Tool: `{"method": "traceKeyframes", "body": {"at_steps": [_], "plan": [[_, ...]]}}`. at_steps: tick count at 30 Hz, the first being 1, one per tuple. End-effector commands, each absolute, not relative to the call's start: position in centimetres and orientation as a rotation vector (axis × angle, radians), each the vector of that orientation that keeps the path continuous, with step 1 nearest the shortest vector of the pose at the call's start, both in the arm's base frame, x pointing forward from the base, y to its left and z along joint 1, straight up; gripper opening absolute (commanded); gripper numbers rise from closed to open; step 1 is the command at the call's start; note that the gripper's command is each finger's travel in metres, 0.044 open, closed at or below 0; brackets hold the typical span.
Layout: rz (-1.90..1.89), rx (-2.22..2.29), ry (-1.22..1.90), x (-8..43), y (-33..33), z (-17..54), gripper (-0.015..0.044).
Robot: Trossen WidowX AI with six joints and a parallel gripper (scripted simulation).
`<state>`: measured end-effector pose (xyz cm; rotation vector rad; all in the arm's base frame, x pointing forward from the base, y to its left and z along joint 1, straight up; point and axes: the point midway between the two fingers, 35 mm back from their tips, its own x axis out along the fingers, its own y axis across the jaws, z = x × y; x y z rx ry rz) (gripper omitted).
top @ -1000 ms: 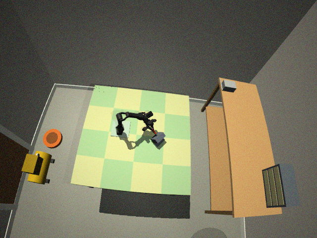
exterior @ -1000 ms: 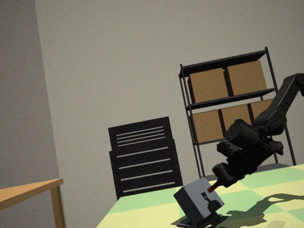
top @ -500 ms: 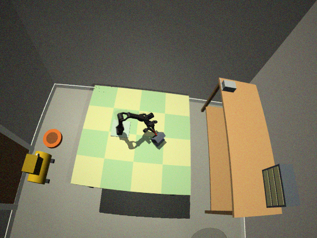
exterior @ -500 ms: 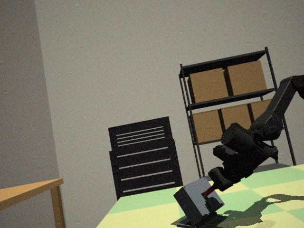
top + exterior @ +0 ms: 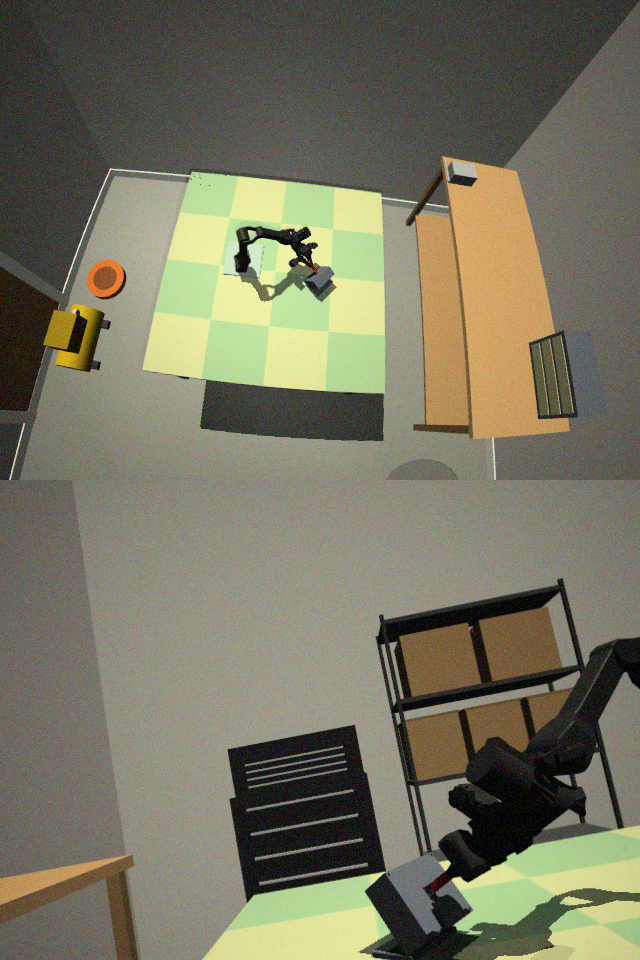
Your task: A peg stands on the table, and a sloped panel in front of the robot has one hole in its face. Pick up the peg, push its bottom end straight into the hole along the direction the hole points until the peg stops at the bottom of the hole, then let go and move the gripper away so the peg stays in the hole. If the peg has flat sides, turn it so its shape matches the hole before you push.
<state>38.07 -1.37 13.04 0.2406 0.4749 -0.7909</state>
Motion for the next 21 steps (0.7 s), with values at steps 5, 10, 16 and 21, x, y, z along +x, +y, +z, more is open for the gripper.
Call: {"method": "traceKeyframes", "body": {"at_steps": [5,10,16,21], "plan": [[-0.793,0.242,0.475,37.95,-1.42,12.83,0.0],[-0.793,0.242,0.474,38.01,-1.53,12.66,0.0],[-0.793,0.242,0.474,38.13,-1.66,12.47,0.0],[-0.793,0.242,0.474,38.31,-1.83,12.28,0.0]]}}
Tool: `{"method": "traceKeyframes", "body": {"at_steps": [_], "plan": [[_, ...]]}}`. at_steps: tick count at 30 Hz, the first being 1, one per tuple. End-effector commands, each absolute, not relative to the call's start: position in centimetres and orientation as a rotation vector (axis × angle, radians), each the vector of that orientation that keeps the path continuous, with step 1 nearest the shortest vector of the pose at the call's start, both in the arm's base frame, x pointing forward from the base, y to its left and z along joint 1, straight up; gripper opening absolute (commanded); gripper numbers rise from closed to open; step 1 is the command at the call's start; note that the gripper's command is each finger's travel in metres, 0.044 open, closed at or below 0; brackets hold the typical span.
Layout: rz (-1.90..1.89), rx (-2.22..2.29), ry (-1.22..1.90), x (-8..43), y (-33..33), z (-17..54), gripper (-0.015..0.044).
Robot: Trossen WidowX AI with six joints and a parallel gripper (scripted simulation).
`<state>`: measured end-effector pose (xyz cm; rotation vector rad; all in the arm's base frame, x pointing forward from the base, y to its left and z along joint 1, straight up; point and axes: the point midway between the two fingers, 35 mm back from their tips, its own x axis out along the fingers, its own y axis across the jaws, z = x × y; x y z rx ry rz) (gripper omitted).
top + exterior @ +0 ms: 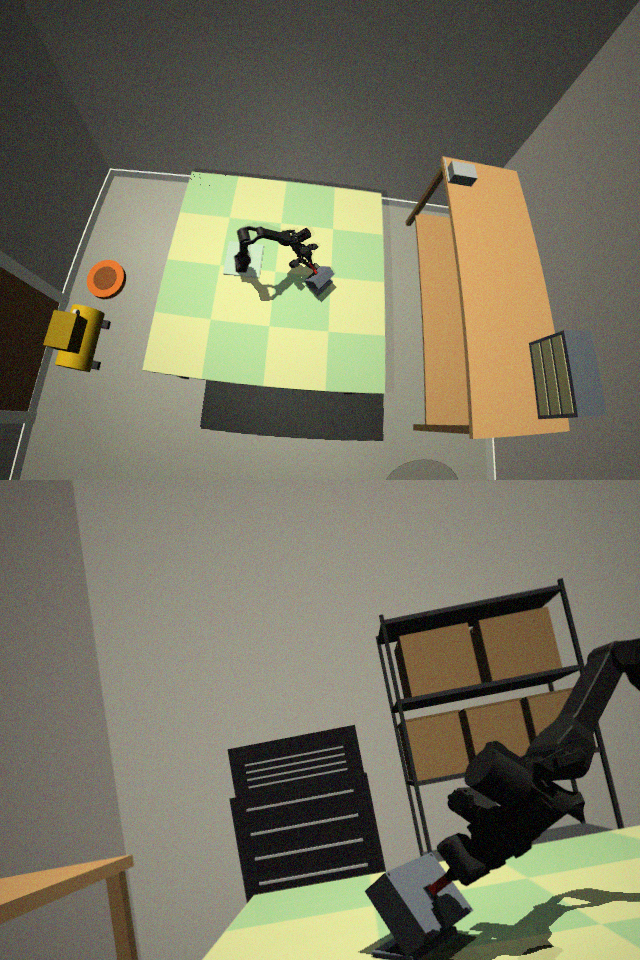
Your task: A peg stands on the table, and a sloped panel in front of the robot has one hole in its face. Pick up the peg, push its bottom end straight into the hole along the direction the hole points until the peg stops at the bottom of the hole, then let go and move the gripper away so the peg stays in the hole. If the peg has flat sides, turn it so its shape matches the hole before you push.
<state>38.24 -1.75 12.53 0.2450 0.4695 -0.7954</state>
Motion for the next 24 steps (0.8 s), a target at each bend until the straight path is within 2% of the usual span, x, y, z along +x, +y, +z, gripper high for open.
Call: {"method": "traceKeyframes", "body": {"at_steps": [1,24], "plan": [[-0.793,0.242,0.474,38.35,-1.86,12.25,0.0],[-0.793,0.241,0.473,39.32,-2.84,11.46,0.0]]}}
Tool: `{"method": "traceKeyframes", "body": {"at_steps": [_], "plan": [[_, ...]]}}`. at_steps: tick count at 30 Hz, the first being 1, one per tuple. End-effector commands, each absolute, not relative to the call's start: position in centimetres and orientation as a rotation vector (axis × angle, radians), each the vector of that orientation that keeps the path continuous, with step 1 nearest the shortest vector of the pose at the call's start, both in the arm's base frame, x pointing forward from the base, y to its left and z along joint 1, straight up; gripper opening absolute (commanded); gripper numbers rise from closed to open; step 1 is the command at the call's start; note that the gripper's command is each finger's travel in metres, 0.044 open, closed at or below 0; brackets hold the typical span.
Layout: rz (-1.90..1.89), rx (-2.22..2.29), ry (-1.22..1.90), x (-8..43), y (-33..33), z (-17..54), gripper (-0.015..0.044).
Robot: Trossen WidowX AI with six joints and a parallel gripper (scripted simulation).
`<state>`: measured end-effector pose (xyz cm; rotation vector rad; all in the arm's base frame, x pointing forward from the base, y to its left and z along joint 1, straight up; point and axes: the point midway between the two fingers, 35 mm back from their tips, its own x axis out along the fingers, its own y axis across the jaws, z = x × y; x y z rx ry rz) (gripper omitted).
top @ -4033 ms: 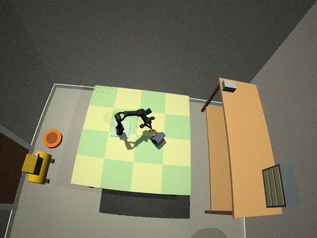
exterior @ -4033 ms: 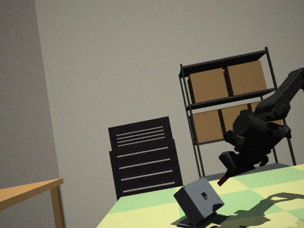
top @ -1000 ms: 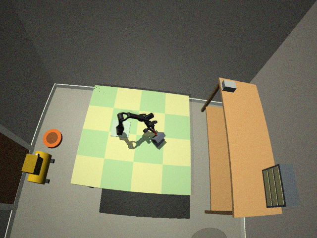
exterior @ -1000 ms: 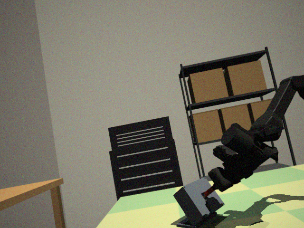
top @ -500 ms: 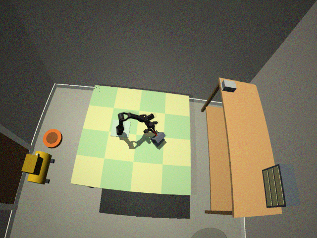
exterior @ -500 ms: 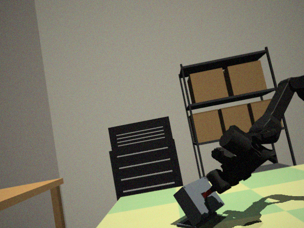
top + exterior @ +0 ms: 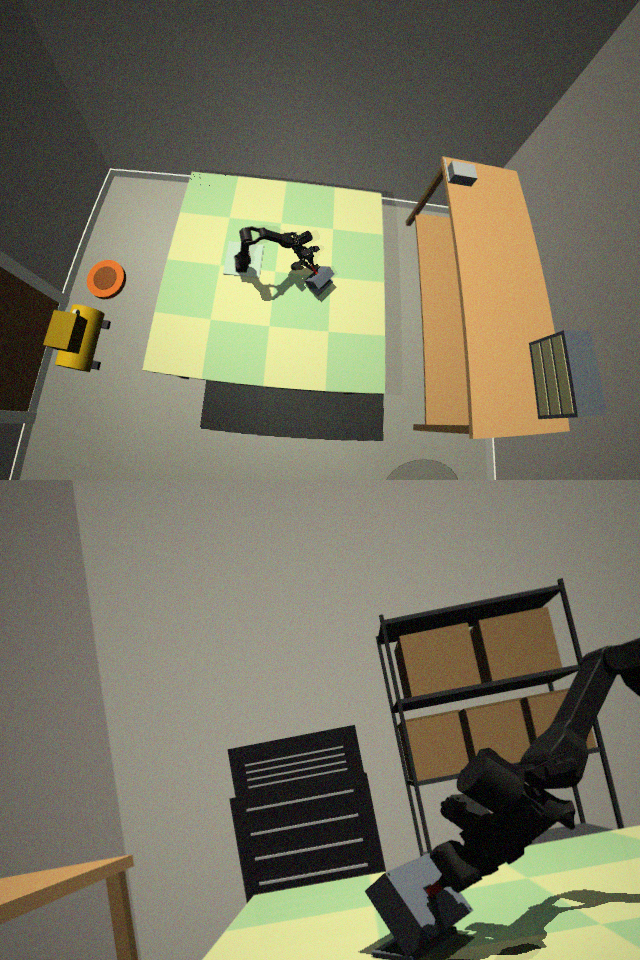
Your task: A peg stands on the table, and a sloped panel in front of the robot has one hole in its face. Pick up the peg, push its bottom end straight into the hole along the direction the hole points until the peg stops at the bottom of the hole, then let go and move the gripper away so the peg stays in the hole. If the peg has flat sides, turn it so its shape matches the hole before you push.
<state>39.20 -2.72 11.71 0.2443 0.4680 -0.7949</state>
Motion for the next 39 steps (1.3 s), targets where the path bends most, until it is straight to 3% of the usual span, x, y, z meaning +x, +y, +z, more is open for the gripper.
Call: {"method": "traceKeyframes", "body": {"at_steps": [1,29,39], "plan": [[-0.793,0.241,0.473,39.36,-2.88,11.43,0.0],[-0.797,0.241,0.471,39.91,-3.49,11.06,0.0],[-0.797,0.241,0.471,39.91,-3.49,11.06,0.0262]]}}
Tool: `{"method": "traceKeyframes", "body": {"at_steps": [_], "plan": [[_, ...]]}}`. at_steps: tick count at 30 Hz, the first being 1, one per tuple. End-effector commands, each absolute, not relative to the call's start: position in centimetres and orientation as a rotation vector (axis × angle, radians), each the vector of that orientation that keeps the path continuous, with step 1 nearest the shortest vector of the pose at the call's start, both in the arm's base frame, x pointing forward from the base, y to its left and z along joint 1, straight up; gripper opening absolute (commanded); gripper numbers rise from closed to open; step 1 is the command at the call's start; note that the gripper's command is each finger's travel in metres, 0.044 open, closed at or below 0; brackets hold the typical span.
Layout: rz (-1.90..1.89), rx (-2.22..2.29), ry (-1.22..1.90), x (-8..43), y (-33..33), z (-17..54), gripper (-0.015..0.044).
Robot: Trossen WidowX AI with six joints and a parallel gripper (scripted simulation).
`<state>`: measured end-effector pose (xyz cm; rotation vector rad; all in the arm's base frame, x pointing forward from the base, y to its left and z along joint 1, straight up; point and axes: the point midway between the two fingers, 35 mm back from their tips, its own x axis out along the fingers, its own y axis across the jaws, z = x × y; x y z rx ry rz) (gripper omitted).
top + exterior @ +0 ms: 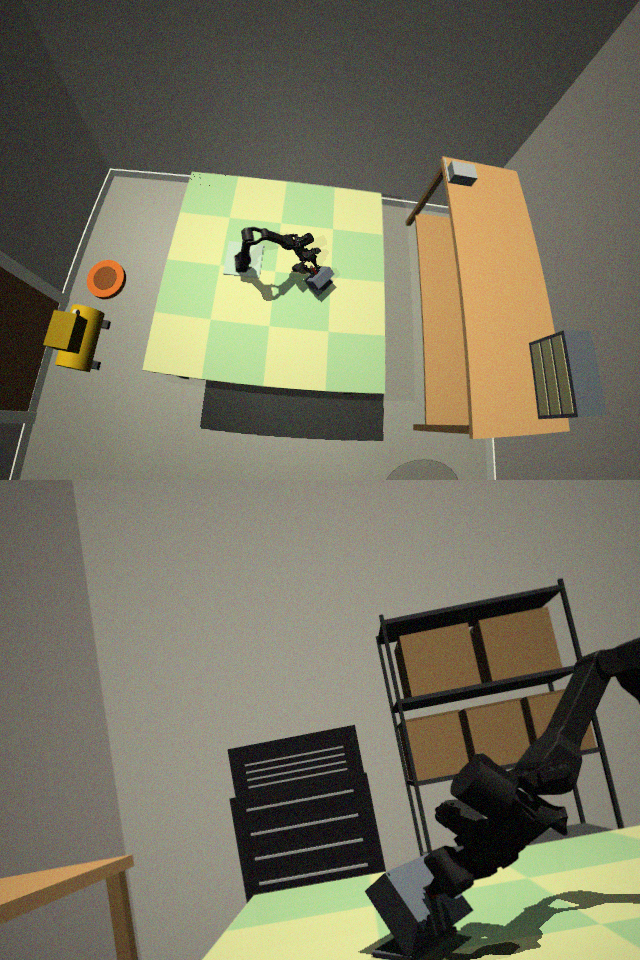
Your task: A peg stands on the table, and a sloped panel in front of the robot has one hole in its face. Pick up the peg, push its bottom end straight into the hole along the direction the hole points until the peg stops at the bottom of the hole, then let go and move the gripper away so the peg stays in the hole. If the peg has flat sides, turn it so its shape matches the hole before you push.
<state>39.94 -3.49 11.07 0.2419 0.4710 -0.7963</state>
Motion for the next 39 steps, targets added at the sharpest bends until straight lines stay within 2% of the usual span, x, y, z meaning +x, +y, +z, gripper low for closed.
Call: {"method": "traceKeyframes", "body": {"at_steps": [1,7,39], "plan": [[-0.797,0.241,0.471,39.9,-3.5,11.1,0.0289],[-0.797,0.243,0.473,39.7,-3.1,11.3,0.044],[-0.795,0.246,0.491,36.6,1.0,13.7,0.044]]}}
